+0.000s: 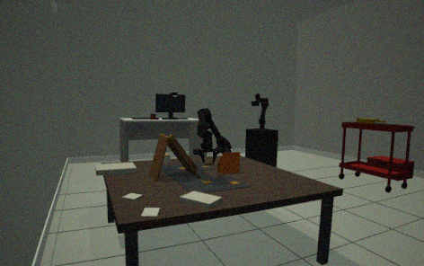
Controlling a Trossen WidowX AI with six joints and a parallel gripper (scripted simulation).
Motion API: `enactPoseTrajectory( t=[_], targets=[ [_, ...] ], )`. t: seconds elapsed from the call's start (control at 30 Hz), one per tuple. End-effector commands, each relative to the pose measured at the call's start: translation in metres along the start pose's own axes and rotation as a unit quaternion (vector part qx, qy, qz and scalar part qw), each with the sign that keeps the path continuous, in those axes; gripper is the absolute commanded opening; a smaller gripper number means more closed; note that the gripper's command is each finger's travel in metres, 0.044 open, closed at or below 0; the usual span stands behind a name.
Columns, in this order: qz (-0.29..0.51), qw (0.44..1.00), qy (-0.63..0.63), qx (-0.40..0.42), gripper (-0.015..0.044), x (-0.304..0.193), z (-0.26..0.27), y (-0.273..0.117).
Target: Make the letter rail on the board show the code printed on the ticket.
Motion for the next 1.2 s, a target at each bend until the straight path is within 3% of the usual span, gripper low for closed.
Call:
enactPoseTrajectory(
  t=[0.0, 1.17],
  targets=[
    [-0.030, 0.999, 0.013, 0.000, 0.0000, -0.003, -0.012, -0.014],
    [-0.245, 0.963, 0.073, -0.089, 0.0000, -0.086, -0.115, -0.125]
  ],
)
Point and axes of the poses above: the point midway between the two fingers, 35 mm back from their tips, its own y axis out along the fingers, its own z axis across the jaws, x = y × z, the point moved 10 cm from there along -y, back along the fingers, and after that the axes turned 8 degrees about -y, right-handed, at the moved point
